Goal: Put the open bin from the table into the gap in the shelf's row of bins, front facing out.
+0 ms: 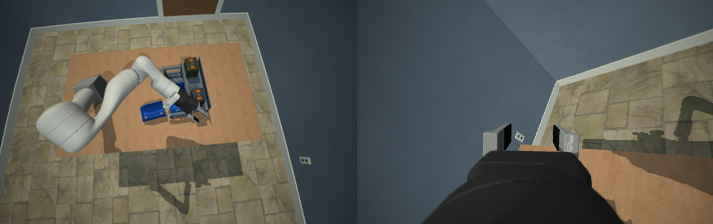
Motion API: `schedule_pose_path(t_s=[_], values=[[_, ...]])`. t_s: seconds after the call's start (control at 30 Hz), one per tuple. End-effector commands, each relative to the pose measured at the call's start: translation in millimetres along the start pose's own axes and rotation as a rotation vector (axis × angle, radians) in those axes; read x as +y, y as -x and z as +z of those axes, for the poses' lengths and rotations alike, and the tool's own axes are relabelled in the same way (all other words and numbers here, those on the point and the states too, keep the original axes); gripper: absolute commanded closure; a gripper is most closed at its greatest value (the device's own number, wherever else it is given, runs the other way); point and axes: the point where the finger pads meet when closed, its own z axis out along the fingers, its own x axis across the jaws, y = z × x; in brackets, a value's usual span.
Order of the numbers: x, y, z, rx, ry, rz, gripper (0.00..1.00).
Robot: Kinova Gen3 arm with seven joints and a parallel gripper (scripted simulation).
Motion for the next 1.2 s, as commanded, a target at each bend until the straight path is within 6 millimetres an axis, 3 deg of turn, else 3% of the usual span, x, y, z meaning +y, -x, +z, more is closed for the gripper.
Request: schedule_pose_path(t_s=[0.0,1.17], values=[[-0.4,1.0,-0.6,-0.002,0.000,0.001,0.00],[0.4,-2.6,0.0,0.008,0.004,0.014,0.00]])
